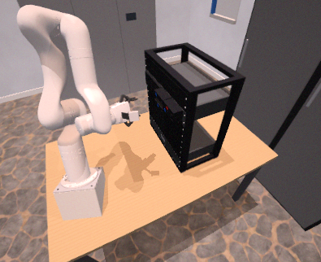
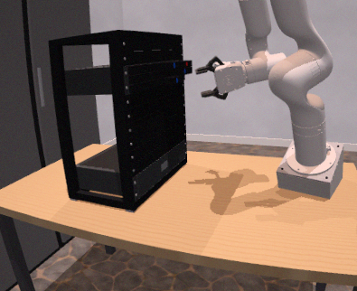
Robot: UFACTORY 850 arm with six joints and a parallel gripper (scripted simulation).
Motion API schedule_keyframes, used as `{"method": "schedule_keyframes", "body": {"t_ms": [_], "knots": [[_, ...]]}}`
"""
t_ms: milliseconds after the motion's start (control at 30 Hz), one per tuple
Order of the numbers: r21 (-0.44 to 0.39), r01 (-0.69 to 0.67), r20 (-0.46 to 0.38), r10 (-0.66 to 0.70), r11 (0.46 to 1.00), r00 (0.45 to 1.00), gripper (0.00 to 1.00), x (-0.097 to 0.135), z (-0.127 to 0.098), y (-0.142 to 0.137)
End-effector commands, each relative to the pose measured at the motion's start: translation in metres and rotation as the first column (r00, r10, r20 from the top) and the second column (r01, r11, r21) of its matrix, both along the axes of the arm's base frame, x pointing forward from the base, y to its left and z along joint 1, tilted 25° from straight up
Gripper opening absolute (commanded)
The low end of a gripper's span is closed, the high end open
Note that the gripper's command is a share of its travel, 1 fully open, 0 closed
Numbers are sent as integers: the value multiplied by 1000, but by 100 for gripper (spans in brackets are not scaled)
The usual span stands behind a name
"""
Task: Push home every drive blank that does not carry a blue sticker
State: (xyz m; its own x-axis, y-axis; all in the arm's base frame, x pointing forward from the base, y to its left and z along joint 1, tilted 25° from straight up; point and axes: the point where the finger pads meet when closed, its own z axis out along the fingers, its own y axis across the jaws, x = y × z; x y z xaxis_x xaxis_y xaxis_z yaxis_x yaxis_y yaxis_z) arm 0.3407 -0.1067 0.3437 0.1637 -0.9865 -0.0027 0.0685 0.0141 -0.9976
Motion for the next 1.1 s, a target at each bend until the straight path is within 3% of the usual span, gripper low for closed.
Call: {"method": "schedule_keyframes", "body": {"t_ms": [0, 667, 1067], "knots": [[60, 52, 0, -52, 997, 999, 100, -3, 0, -16], [249, 211, -2, -217, 945, 976, 100, -19, -1, -64], [318, 264, -3, -278, 911, 961, 100, -27, -2, -82]]}}
